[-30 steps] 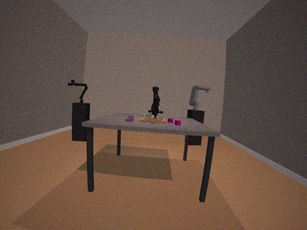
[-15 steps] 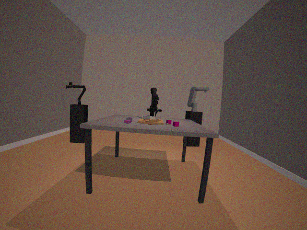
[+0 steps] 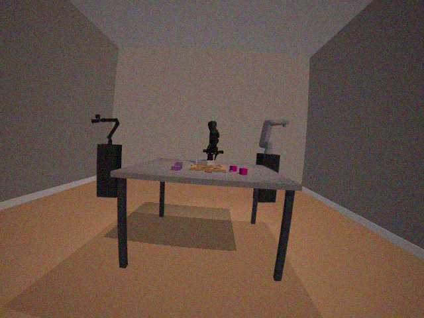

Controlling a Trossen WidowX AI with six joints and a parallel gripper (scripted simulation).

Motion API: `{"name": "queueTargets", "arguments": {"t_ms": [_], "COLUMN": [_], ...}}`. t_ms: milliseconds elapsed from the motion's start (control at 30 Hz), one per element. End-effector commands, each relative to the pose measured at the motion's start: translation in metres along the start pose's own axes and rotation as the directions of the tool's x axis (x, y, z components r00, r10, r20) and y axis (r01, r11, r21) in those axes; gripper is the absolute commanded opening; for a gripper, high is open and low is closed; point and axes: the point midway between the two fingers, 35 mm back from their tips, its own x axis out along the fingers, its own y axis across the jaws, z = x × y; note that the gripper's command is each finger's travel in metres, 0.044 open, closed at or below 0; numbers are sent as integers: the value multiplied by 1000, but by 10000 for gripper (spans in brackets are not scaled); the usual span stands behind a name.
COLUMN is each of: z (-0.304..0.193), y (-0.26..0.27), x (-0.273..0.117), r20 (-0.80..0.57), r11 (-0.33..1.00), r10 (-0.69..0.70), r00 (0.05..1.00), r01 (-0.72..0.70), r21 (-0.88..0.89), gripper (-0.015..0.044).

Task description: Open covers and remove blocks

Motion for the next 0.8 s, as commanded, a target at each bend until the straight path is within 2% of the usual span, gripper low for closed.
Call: {"name": "queueTargets", "arguments": {"t_ms": [0,767], "z": [-4,-6], "y": [-1,-1], "x": [11,22], "r20": [-16,-16], "r11": [1000,1000], "r10": [-2,-2], "r00": [1000,1000], "r01": [2,2], "r21": [4,3], "gripper": [144,144]}}
